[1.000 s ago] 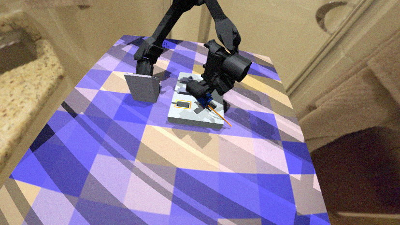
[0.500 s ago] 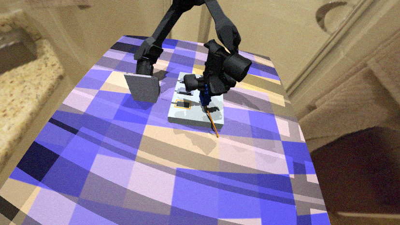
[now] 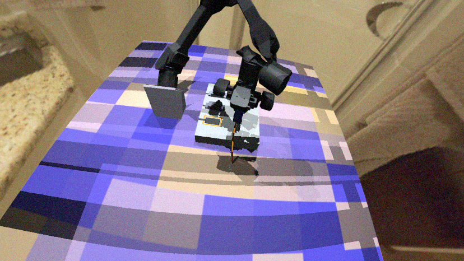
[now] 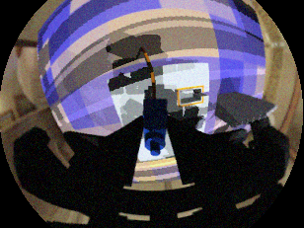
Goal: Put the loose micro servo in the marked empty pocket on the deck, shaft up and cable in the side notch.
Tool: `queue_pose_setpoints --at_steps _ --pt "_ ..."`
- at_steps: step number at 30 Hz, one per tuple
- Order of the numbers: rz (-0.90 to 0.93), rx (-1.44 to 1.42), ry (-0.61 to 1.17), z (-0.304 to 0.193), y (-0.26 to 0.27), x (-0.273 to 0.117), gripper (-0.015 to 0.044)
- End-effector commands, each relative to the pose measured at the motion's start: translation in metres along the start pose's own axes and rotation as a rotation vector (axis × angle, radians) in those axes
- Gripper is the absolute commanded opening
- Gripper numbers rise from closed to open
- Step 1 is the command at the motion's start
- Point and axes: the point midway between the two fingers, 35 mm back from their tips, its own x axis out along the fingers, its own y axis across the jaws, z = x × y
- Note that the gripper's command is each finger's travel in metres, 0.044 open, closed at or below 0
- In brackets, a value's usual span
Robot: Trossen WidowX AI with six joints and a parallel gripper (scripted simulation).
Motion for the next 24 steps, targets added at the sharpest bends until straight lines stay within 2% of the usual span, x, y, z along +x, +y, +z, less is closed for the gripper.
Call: queue_pose_setpoints --at_steps 1,24 --pt "0.006 0.155 0.003 0.0001 0.0004 -0.0009 0.0000" --pt "0.004 0.949 0.005 0.0002 0.0004 -0.0009 0.0000"
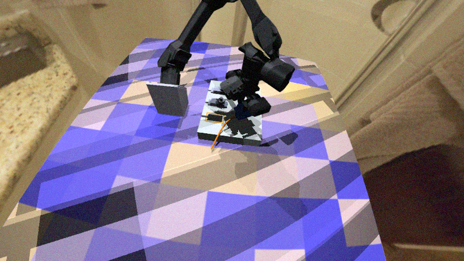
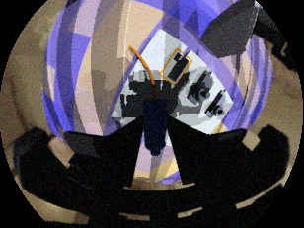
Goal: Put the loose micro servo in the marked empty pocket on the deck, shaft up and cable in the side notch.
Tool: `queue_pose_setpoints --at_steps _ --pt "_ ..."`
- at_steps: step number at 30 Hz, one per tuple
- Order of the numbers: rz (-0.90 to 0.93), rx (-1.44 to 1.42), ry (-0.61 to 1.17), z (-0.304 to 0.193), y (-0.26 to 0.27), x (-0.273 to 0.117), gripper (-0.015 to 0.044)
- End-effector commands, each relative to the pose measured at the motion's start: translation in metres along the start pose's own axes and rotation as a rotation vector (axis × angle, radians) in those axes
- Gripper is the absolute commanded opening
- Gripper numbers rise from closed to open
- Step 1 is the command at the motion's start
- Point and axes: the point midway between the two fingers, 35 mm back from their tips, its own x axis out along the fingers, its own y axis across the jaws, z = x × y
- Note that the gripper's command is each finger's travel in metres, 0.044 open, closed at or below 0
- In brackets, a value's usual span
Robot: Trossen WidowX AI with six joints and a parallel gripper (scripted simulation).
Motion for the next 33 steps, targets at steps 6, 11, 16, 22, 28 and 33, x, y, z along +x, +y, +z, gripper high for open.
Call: queue_pose_setpoints --at_steps 6,11,16,22,28,33 --pt "0.001 0.328 0.006 0.000 0.000 -0.001 0.0000" --pt "0.000 0.501 0.006 0.000 0.000 -0.001 0.0000" --pt "0.000 0.552 0.006 0.000 0.000 -0.001 0.0000" --pt "0.000 0.552 0.006 0.003 -0.002 -0.001 0.0000" --pt "0.000 0.553 0.005 0.024 -0.014 -0.001 0.0000" --pt "0.000 0.554 0.004 0.044 -0.026 -0.001 0.0000"
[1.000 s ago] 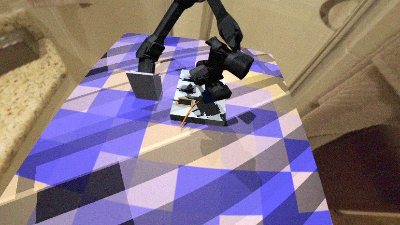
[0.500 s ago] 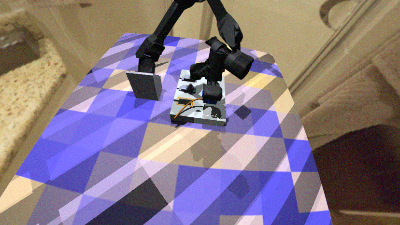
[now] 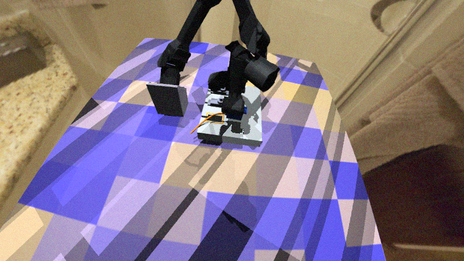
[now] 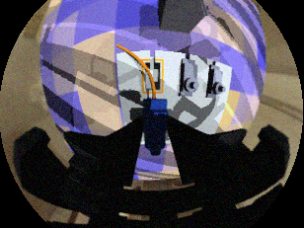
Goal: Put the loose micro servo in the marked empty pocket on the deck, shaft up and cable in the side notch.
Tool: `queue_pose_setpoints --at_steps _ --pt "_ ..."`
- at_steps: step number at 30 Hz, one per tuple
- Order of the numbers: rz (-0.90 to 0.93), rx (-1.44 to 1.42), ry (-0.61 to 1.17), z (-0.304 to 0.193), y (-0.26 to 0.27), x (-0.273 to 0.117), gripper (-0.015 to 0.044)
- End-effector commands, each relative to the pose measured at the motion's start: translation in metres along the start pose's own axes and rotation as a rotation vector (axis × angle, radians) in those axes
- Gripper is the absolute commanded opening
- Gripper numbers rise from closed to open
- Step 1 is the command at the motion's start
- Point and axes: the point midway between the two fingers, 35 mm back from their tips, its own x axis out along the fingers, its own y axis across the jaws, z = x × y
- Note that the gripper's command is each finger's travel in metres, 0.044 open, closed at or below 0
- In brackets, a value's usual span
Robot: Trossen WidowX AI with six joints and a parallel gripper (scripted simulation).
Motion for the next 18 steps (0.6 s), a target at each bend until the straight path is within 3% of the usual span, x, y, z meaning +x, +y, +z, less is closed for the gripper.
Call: queue_pose_setpoints --at_steps 1,12,18 --pt "0.008 -0.003 0.008 0.020 0.001 -0.003 0.0000" --pt "0.008 -0.001 0.006 0.071 0.001 -0.002 0.0000" --pt "0.008 -0.001 0.006 0.074 0.001 0.000 0.0000"
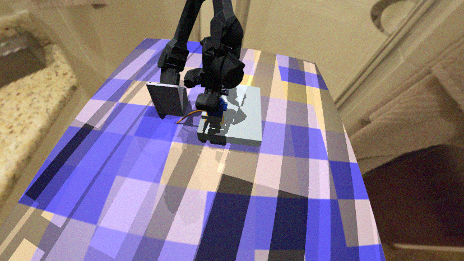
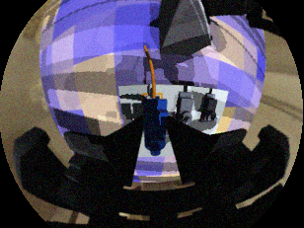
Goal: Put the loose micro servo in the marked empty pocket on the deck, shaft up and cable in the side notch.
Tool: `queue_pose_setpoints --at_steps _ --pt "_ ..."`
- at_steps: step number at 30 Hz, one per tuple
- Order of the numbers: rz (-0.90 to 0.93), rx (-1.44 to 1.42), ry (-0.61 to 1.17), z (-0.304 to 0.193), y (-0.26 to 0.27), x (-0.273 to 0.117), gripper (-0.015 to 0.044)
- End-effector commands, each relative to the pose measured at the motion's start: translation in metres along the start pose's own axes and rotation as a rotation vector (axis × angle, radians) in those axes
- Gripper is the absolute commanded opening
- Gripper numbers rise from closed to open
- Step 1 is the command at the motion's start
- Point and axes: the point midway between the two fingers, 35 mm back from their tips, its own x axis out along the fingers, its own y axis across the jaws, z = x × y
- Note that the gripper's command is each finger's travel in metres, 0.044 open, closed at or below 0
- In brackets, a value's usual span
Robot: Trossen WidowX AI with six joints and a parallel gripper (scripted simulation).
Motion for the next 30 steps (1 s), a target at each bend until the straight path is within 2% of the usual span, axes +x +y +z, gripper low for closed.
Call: queue_pose_setpoints --at_steps 1,12,30 --pt "0.009 -0.008 0.006 0.002 0.001 0.000 0.0000" --pt "0.009 -0.009 0.006 0.001 0.001 0.017 0.0000" --pt "0.008 -0.009 0.006 0.001 0.001 0.023 0.0000"
